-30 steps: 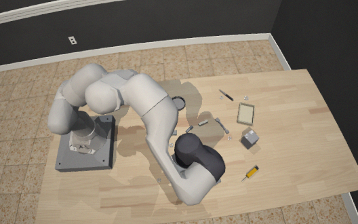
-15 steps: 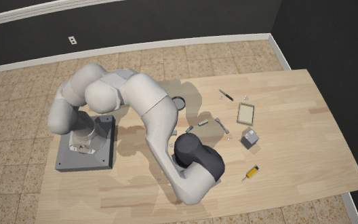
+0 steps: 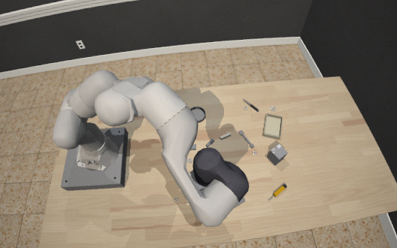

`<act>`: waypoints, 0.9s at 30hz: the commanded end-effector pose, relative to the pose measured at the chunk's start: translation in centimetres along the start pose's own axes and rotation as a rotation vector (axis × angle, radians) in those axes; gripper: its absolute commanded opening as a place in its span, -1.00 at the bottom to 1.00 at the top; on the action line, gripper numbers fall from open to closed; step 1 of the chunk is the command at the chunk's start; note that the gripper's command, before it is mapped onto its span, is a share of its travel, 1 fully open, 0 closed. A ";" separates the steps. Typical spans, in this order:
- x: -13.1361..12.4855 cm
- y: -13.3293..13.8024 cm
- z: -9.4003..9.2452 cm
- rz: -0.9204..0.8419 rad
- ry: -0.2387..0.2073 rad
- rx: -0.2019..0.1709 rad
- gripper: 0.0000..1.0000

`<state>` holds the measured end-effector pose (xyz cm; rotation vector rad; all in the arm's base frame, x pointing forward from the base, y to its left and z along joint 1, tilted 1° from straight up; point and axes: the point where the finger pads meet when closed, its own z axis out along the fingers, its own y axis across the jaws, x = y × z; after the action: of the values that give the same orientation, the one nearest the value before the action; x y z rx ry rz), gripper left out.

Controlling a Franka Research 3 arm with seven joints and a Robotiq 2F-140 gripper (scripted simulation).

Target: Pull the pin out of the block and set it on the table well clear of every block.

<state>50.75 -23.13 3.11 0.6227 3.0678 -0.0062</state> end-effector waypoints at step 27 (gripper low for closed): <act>-0.1 -0.1 0.7 0.002 -0.002 0.000 -0.80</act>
<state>50.75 -23.18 2.54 0.6258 3.0667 -0.0059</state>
